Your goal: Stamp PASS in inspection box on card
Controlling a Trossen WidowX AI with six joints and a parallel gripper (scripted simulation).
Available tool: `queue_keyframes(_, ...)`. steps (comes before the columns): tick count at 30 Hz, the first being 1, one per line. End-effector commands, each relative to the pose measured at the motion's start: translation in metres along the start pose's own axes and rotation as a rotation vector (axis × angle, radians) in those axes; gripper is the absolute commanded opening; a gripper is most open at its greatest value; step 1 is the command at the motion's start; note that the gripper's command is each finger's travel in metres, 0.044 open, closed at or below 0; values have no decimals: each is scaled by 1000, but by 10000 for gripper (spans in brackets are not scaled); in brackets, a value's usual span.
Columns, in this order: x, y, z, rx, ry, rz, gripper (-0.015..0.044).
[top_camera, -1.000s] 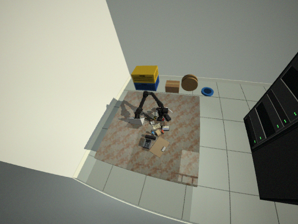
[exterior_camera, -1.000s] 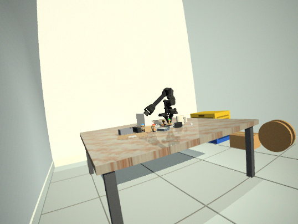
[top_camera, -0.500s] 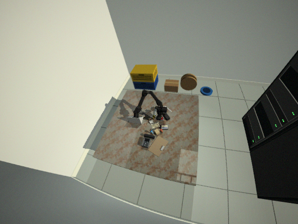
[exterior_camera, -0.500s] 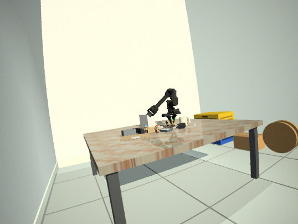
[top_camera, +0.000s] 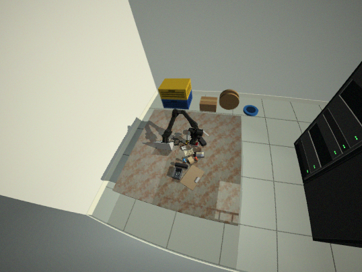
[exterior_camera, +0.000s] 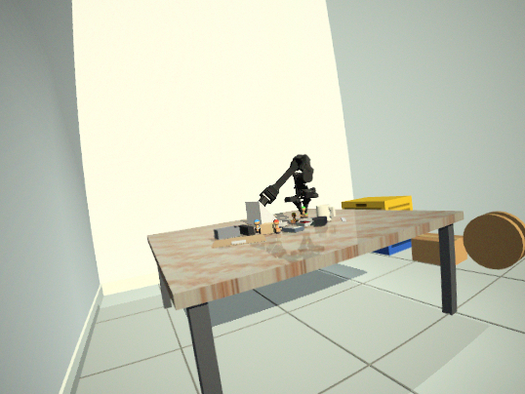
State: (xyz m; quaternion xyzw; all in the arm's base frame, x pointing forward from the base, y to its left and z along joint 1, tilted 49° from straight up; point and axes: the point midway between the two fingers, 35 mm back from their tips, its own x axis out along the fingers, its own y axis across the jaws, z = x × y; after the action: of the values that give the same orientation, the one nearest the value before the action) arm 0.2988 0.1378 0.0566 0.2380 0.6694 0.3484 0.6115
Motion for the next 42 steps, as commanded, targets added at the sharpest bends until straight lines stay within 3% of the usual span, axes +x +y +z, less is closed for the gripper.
queue_keyframes(1,-8,0,1,-7,-1,-3,0)
queue_keyframes(18,-33,0,0,-8,-1,-3,0)
queue_keyframes(34,-35,-114,-27,-144,0,-5,0)
queue_keyframes(42,-35,-118,-29,-150,0,-4,0)
